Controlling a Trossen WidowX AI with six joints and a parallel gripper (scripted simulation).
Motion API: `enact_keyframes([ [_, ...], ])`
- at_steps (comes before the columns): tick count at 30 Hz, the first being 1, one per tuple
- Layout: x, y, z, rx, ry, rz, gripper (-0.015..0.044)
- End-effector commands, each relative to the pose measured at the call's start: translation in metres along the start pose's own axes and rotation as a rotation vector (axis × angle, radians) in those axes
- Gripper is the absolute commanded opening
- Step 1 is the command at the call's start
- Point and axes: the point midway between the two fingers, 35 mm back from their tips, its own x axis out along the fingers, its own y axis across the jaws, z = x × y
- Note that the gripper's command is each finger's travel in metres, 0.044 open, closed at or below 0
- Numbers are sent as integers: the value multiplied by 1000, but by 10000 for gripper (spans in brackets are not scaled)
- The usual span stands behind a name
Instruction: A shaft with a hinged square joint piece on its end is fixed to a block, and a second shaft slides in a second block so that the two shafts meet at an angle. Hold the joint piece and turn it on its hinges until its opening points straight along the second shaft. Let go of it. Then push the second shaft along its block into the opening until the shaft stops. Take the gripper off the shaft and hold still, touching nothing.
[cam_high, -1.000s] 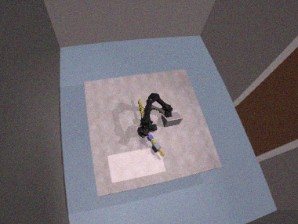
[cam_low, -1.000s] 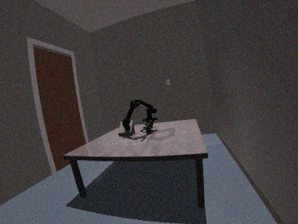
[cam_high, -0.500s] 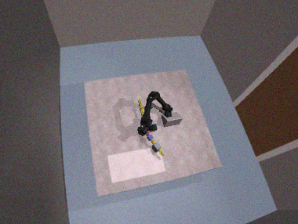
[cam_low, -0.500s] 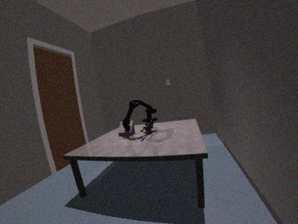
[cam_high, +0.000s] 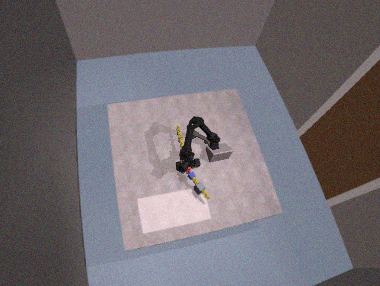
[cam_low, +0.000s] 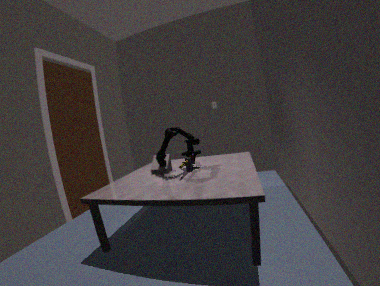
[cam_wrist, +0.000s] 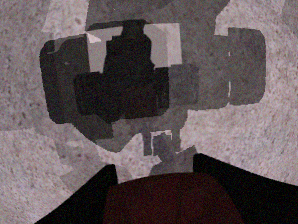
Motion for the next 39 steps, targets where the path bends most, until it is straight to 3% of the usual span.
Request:
enact_keyframes([
  [1,0,0,0,0,-1,0,173],
  [11,0,0,0,0,-1,0,436],
  [26,-1,0,0,0,-6,0,440],
  [33,-25,-1,-5,-6,-213,-3,440],
  [39,-28,-1,-5,-7,-235,0,440],
])
